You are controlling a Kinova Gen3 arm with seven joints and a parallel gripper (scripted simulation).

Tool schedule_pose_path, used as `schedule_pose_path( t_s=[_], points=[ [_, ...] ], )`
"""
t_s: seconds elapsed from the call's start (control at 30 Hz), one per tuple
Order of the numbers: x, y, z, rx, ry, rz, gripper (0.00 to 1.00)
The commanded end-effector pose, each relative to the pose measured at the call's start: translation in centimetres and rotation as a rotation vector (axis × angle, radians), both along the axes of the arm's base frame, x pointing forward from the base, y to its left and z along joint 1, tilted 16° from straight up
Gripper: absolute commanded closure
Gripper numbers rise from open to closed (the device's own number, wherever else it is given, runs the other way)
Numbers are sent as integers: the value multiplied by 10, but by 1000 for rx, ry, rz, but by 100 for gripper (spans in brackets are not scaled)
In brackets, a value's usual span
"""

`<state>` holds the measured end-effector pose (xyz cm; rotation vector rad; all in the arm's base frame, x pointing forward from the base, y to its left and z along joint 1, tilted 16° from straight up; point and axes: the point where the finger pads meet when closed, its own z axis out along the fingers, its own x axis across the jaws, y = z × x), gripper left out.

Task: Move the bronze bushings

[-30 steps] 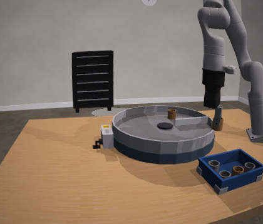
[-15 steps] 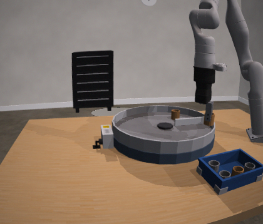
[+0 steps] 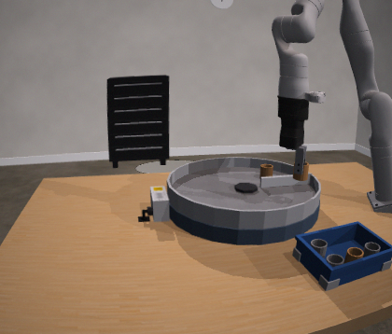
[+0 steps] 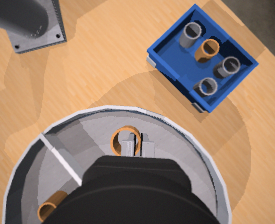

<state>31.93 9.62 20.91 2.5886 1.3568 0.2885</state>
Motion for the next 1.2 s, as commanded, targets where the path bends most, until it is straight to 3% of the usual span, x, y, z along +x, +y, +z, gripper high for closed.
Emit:
schedule_pose_path(
  t_s=[0.0, 0.63, 1.17],
  points=[
    [4, -11, 4, 0, -8, -16, 100],
    [14, -49, 10, 0, -8, -16, 100],
    [17, -60, 12, 0, -8, -16, 100]
  ],
)
